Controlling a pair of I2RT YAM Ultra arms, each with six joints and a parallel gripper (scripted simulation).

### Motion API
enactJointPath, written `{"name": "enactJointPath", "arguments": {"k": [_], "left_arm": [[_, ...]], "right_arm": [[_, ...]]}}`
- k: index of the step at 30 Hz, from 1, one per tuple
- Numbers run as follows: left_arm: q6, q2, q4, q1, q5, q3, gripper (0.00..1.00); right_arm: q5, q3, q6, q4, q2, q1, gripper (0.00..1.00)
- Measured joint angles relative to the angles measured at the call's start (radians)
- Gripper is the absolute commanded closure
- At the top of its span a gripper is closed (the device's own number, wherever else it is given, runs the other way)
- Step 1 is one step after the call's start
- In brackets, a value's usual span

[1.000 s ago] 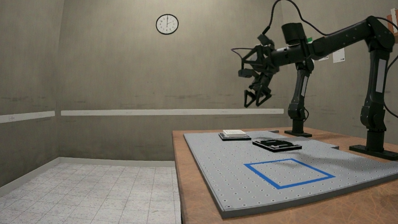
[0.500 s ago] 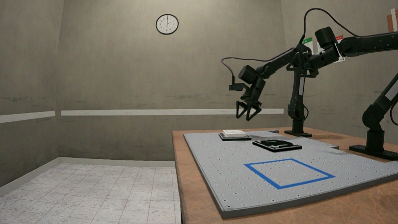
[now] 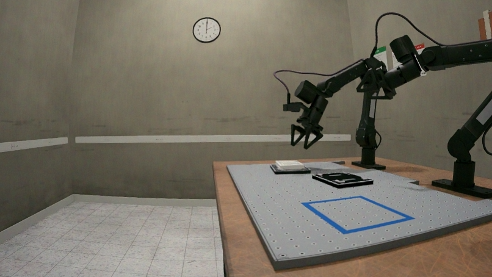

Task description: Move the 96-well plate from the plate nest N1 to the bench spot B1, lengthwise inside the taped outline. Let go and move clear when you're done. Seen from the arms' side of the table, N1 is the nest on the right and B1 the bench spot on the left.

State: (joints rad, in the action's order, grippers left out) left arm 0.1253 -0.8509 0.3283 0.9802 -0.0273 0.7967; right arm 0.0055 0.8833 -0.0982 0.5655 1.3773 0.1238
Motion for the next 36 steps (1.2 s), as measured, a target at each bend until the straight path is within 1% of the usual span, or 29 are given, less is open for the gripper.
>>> {"name": "enactJointPath", "arguments": {"k": [5,8,14,19,24,31,36], "left_arm": [[-0.001,0.0,0.001,0.0,-0.002,0.0,0.0],[-0.001,0.0,0.002,0.0,-0.002,0.0,0.0],[-0.001,0.0,0.002,0.0,-0.003,0.0,0.0],[-0.001,0.0,0.002,0.0,-0.003,0.0,0.0],[-0.001,0.0,0.002,0.0,-0.003,0.0,0.0],[-0.001,0.0,0.002,0.0,-0.003,0.0,0.0],[-0.001,0.0,0.002,0.0,-0.003,0.0,0.0]], "right_arm": [[-0.024,0.003,-0.093,0.022,0.004,-0.001,0.0],[-0.046,0.039,-0.191,0.064,0.041,-0.013,0.0],[-0.079,0.18,-0.435,0.166,0.161,-0.039,0.0],[-0.084,0.296,-0.629,0.266,0.252,-0.042,0.0],[-0.084,0.372,-0.776,0.355,0.313,-0.042,0.0],[-0.052,0.56,-1.019,0.499,0.459,-0.031,0.0],[-0.024,0.674,-1.149,0.583,0.548,-0.008,0.0]]}}
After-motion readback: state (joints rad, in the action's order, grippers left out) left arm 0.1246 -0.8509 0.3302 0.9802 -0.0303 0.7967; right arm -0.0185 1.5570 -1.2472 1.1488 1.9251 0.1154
